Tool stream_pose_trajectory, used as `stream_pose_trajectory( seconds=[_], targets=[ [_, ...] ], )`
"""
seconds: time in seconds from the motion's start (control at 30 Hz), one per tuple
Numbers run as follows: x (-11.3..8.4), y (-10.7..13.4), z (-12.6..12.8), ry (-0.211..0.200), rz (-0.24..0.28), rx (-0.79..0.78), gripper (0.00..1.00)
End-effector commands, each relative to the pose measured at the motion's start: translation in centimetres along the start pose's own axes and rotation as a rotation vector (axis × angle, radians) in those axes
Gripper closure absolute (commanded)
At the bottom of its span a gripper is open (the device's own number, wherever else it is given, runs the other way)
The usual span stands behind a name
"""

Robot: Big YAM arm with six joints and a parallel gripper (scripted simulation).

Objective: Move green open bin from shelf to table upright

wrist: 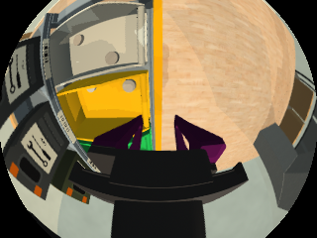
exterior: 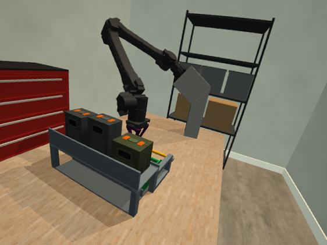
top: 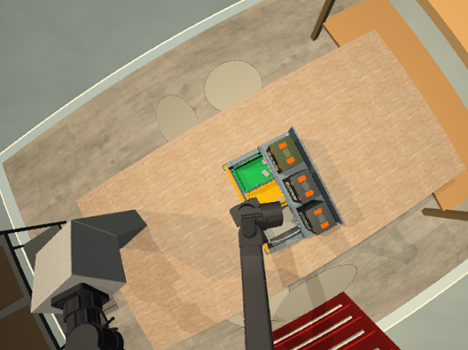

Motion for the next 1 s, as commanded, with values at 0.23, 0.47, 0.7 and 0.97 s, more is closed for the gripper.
stream_pose_trajectory(
  seconds=[0.23, 0.47, 0.7, 0.97],
  targets=[
    [1.02, 0.17, -0.1, 0.003, 0.0, -0.012, 0.57],
    [0.86, 0.22, 0.06, -0.001, 0.0, -0.013, 0.57],
    [0.86, 0.24, 0.0, 0.001, 0.001, -0.014, 0.57],
    [0.86, 0.24, 0.0, 0.001, 0.001, -0.014, 0.57]
  ],
)
Point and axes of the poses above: the point where the finger pads meet when closed, its own x axis out along the fingers, its own z axis across the jaws, y = z × x, the point moved 1 cm from there along -x, back along the fingers, and after that the axes turned 4 degrees about -x, right-handed, at the moved point
